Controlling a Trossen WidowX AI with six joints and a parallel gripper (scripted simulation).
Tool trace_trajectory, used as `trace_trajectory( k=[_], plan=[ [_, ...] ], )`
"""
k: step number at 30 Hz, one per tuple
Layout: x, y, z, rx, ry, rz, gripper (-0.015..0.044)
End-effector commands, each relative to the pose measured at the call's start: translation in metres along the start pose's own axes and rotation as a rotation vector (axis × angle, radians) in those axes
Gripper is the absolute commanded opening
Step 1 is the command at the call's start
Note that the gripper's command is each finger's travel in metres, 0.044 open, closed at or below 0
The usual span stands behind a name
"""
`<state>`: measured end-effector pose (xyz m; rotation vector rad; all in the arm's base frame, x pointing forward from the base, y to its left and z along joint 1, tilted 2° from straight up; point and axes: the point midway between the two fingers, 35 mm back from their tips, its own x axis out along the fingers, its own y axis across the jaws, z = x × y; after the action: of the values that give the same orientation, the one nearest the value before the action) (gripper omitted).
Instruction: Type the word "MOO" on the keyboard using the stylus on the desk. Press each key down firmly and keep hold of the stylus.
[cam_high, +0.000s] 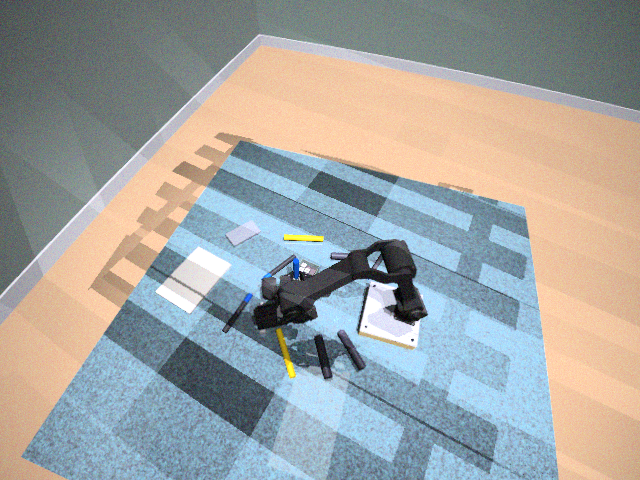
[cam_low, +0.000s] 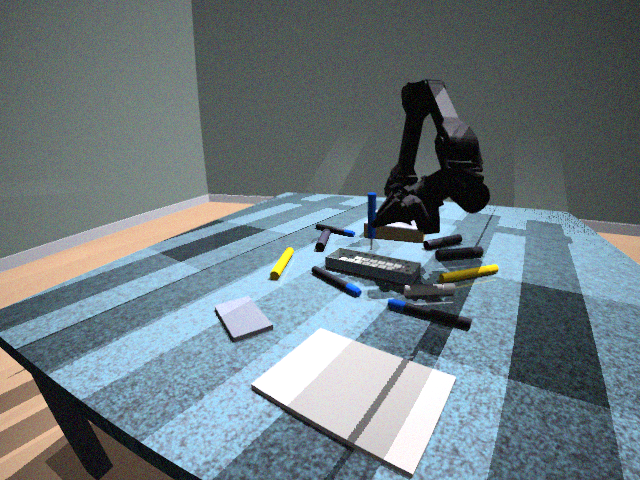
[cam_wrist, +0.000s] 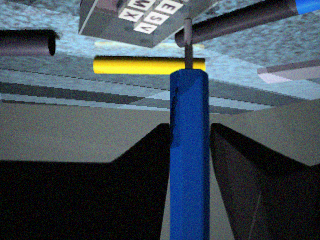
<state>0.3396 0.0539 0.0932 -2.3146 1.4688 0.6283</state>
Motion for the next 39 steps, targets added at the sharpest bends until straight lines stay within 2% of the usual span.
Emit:
trace_trajectory(
  k=[1,6,17,20,21,39],
  plan=[
    [-0.013,-0.007,0.007,0.000,-0.001,-0.001,0.0000],
    [-0.021,-0.011,0.010,-0.001,0.003,0.000,0.0000],
    [-0.011,-0.010,0.027,-0.001,0.003,0.000,0.0000],
    [-0.011,-0.010,0.030,-0.001,0.003,0.000,0.0079],
    [-0.011,-0.010,0.030,-0.001,0.003,0.000,0.0081],
    [-0.008,-0.010,0.036,-0.001,0.003,0.000,0.0081]
  ],
)
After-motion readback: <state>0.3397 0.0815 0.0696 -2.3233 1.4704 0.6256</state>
